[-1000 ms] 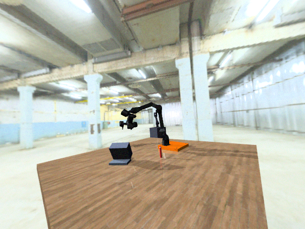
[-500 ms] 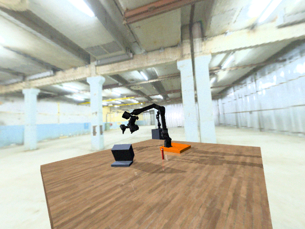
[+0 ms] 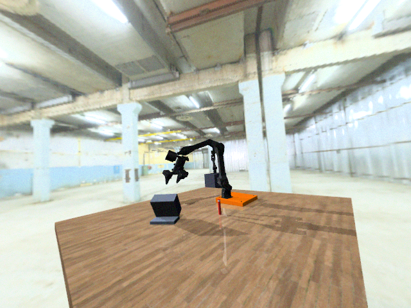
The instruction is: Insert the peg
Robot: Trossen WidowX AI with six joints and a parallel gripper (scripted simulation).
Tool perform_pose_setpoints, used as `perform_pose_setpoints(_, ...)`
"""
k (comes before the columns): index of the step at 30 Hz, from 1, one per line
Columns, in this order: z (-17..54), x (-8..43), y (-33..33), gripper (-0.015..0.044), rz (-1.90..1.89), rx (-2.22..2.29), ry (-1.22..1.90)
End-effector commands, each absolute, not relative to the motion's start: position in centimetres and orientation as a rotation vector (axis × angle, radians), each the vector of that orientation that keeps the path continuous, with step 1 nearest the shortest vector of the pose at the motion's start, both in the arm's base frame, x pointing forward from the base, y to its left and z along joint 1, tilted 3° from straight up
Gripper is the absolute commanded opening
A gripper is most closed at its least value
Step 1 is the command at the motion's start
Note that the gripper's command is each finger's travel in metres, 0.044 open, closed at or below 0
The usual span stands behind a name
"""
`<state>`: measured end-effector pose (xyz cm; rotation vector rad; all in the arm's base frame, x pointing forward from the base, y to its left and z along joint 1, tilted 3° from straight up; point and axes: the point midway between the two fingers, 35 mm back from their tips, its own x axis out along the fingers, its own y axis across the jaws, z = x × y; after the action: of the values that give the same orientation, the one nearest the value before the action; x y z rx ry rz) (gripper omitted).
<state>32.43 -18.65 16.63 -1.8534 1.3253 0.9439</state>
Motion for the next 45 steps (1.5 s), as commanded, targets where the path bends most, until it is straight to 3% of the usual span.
perform_pose_setpoints(1, 16.2, 32.9, -16.3, 0.0440, 1.017, -1.890, 1.255)
perform_pose_setpoints(22, 14.6, 33.6, -5.5, 0.0440, 1.326, -2.021, 0.928)
perform_pose_setpoints(45, 13.3, 30.6, 5.2, 0.0440, 1.657, -2.108, 0.563)
